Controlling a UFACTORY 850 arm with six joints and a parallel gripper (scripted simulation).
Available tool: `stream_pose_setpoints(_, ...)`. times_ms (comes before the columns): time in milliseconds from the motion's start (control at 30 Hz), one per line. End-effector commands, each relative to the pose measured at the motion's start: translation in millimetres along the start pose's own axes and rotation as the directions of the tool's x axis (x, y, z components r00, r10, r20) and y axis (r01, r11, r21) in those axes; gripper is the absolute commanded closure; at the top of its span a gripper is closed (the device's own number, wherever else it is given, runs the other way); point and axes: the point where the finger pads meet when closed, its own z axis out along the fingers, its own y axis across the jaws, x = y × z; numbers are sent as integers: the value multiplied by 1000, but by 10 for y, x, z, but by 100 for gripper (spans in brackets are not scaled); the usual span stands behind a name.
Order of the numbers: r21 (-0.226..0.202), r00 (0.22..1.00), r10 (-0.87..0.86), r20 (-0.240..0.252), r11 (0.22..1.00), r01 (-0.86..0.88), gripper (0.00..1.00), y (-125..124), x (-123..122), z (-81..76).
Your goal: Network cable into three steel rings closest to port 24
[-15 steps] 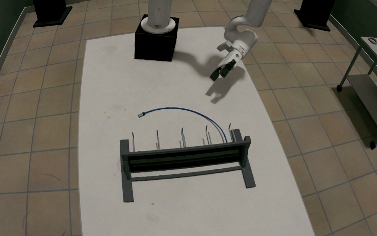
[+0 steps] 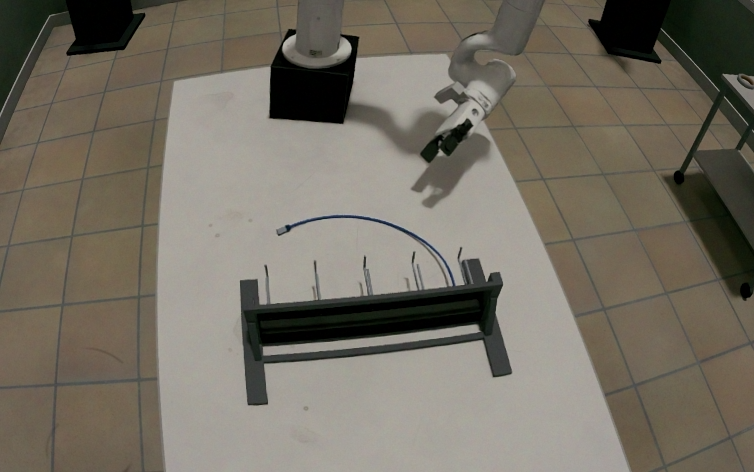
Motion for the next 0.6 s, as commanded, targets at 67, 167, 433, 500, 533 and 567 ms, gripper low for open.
stream_pose_setpoints(67, 0, 1000, 1, 0, 1000, -1, 0, -17, 4, -6)
stream_pose_setpoints(167, 1, 1000, 1, 0, 1000, -1, 0, -332, 205, -124)
stream_pose_setpoints(433, 0, 1000, 1, 0, 1000, -1, 0, -721, 519, -268)
stream_pose_setpoints(500, 0, 1000, 1, 0, 1000, -1, 0, -772, 567, -286)
stream_pose_setpoints(533, 0, 1000, 1, 0, 1000, -1, 0, -772, 567, -286)
stream_pose_setpoints(567, 0, 1000, 1, 0, 1000, -1, 0, -772, 567, -286)
